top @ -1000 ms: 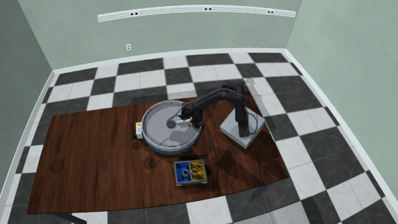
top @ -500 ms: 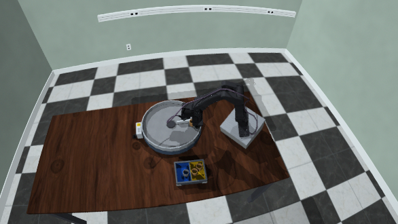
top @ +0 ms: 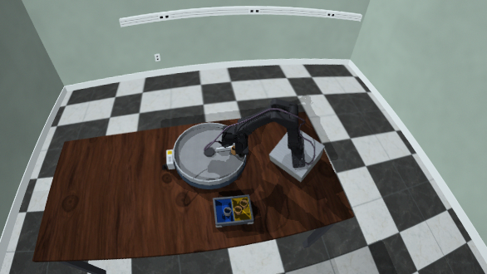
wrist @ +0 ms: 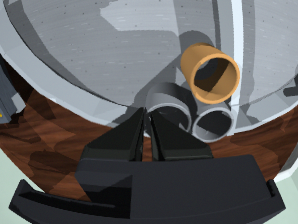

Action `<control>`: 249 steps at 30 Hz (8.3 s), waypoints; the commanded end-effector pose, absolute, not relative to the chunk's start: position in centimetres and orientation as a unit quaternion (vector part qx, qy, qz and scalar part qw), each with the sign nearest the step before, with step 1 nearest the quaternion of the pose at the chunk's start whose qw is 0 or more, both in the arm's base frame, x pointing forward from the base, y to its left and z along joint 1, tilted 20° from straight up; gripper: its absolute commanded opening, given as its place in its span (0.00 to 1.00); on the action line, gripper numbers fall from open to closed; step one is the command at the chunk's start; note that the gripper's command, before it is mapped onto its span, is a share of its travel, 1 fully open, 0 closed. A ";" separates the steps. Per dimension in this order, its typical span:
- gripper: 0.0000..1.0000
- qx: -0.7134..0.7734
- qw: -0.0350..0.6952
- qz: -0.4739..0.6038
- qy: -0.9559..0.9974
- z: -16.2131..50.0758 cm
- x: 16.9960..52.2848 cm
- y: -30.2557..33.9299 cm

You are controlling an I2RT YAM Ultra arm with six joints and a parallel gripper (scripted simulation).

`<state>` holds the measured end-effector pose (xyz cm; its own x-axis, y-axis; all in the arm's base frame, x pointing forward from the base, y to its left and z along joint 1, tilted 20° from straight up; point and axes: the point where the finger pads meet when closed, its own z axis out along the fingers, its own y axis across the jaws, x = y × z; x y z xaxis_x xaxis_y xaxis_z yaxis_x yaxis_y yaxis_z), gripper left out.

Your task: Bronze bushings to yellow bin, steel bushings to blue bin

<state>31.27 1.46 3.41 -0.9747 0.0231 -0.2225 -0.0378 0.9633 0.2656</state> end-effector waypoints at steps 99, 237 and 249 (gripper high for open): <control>0.00 -0.002 0.136 0.125 0.983 11.4 30.3 -1.0; 0.00 -0.001 0.128 0.131 0.983 21.2 39.2 28.3; 0.00 0.001 0.132 0.135 0.982 21.7 39.2 28.1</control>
